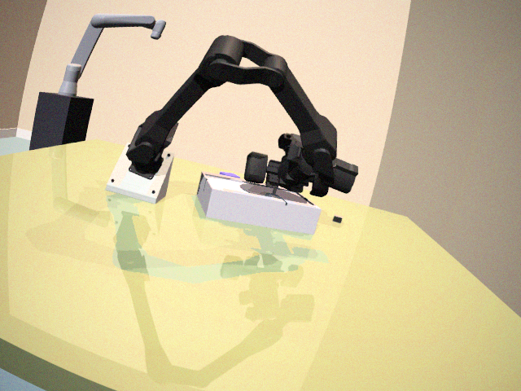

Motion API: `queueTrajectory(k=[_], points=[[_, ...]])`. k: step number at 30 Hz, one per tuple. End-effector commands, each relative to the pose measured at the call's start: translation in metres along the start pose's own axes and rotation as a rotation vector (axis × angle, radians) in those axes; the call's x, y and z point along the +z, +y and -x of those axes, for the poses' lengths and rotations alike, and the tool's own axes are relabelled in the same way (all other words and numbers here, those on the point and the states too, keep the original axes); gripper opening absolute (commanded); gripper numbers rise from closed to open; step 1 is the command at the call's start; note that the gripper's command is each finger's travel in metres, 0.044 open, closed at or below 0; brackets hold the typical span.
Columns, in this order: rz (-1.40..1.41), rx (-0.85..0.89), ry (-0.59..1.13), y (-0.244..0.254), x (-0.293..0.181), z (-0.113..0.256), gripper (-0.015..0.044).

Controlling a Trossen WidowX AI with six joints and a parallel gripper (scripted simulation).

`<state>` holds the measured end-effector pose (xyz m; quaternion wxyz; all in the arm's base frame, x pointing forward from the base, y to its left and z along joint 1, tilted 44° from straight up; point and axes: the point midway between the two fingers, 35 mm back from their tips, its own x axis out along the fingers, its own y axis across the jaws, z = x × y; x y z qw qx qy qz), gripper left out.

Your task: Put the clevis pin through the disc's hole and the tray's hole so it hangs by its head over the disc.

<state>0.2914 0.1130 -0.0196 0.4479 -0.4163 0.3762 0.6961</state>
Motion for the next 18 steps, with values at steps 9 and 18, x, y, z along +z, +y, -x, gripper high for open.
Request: queueTrajectory(k=[9, 18], points=[[0.005, 0.002, 0.002, 0.0, 0.014, 0.007, 0.016], [0.006, 0.002, 0.003, 0.0, 0.017, 0.008, 0.016]])
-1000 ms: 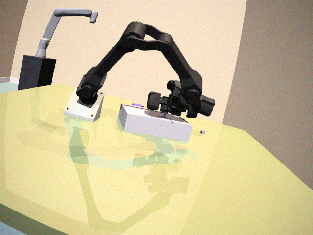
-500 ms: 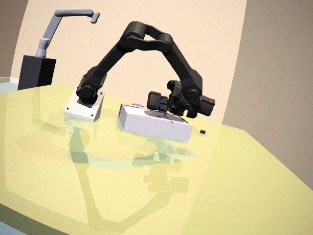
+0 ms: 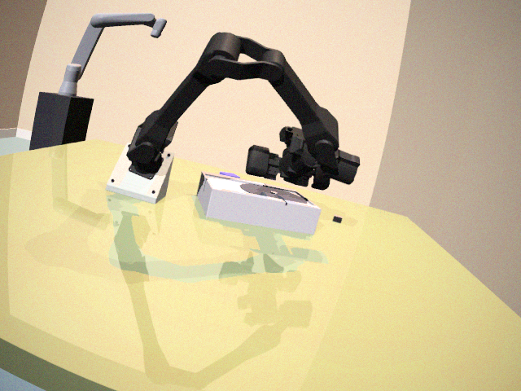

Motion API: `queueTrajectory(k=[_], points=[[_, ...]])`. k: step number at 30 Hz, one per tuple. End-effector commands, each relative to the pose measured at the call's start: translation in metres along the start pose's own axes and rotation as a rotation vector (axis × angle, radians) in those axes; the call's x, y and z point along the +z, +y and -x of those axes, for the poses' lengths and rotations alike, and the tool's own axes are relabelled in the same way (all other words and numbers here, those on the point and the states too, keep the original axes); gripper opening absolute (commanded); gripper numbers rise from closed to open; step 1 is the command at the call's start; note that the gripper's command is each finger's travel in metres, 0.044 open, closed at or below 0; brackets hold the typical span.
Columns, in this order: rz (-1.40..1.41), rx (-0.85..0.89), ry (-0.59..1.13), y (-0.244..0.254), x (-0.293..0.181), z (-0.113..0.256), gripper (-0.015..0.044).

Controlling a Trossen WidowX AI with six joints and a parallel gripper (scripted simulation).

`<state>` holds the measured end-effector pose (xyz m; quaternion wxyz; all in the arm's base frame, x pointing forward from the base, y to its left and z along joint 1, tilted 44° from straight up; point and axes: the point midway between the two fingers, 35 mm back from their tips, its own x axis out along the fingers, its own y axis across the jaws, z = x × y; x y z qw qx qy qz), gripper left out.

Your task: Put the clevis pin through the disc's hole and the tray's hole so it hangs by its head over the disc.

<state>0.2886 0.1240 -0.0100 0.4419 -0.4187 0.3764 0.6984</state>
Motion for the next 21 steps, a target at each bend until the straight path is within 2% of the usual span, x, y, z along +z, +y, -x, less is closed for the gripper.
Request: queueTrajectory(k=[1, 8, 11, 18, 21], points=[[-0.003, -0.007, -0.003, -0.001, 0.003, 0.003, 0.016], [-0.003, -0.007, -0.003, -0.001, 0.003, 0.003, 0.016], [0.002, -0.004, 0.001, -0.002, 0.001, 0.016, 0.0239], [0.002, -0.005, 0.003, 0.004, 0.002, 0.099, 0.0423], [0.002, -0.005, 0.003, 0.004, 0.002, 0.102, 0.044]])
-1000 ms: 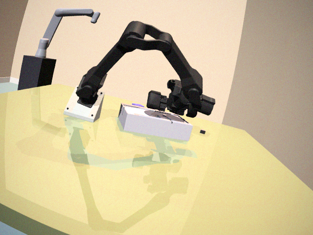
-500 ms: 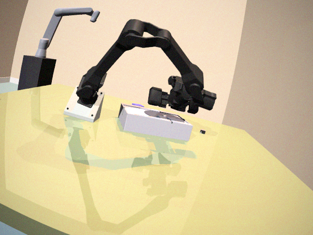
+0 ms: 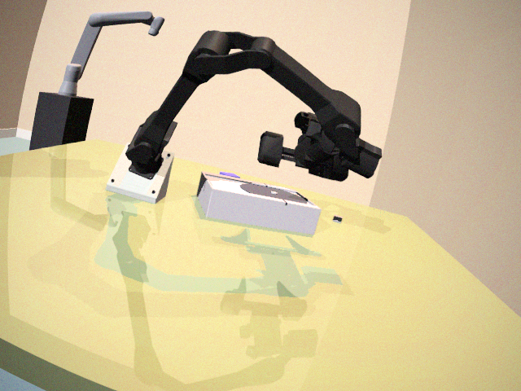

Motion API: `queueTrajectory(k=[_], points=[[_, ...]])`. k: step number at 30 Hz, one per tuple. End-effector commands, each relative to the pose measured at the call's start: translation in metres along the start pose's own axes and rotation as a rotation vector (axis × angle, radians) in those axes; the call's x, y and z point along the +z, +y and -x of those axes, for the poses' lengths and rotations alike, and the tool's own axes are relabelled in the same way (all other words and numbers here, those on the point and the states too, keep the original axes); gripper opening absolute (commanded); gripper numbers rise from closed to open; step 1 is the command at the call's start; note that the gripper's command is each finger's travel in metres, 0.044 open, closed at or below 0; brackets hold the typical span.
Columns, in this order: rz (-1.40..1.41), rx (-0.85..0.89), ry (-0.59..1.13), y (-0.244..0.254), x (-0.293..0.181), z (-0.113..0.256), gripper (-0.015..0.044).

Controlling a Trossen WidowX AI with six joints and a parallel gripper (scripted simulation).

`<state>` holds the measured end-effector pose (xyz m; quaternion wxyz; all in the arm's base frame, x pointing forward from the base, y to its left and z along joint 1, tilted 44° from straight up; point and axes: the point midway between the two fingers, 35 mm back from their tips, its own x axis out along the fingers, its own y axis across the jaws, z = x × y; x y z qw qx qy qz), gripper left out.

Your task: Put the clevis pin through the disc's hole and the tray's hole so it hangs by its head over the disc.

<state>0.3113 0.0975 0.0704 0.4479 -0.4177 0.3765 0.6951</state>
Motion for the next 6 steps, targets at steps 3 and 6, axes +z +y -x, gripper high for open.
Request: queueTrajectory(k=[3, 6], points=[[0.011, 0.006, 0.006, 0.0043, 0.0017, 0.0146, 0.044], [0.011, 0.006, 0.006, 0.0043, 0.0017, 0.0146, 0.044]])
